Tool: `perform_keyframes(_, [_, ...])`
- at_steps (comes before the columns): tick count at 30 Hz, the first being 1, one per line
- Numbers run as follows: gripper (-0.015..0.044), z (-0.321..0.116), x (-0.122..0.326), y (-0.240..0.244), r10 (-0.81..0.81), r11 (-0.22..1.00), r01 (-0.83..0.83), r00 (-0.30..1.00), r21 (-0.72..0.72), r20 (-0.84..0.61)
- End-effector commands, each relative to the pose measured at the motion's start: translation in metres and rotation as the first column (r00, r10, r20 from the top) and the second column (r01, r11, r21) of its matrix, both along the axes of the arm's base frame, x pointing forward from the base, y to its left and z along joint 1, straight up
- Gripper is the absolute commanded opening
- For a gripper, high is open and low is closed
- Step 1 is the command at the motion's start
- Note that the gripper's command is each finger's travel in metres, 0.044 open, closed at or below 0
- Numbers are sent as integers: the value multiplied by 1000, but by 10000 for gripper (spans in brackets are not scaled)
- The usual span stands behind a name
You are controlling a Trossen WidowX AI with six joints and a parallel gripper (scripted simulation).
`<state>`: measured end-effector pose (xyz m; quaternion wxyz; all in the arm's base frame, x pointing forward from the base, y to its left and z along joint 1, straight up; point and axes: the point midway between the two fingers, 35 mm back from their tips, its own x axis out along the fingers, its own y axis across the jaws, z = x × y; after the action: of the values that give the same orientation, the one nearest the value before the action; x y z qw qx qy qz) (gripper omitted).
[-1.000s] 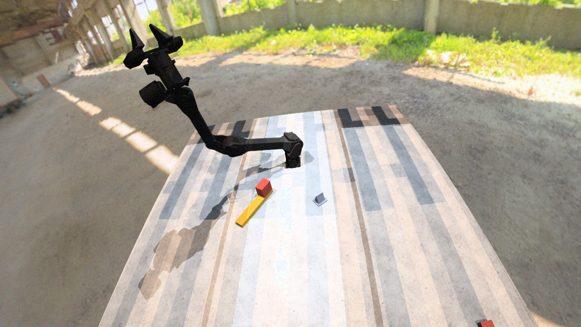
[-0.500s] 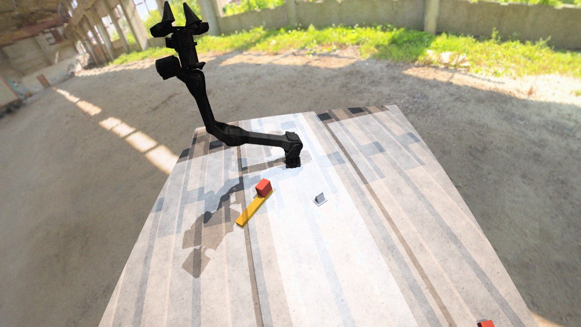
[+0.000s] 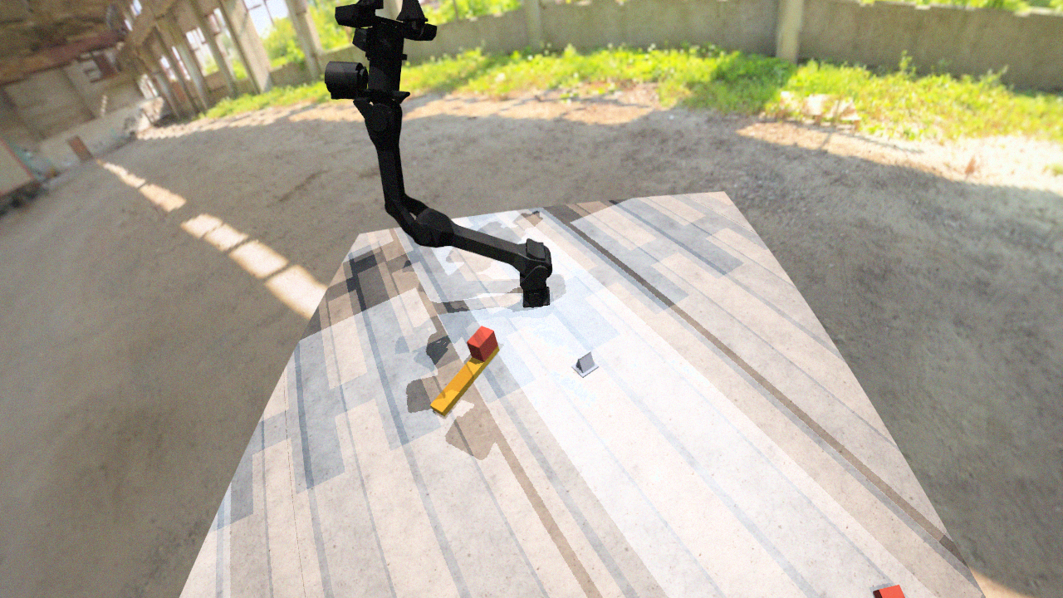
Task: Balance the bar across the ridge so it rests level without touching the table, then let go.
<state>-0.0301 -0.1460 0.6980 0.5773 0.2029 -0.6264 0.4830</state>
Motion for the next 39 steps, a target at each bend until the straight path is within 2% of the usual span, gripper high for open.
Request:
perform_keyframes(1, [315,1,-7,36,-47,995,46,999,-92,-16])
perform_keyframes(9, [315,-4,-9,96,-147,961,132,988,-244,-44])
perform_keyframes(20, [315,-28,11,173,-336,848,280,940,-449,-49])
perform_keyframes(39, [315,-78,83,270,-589,597,334,800,-730,-115])
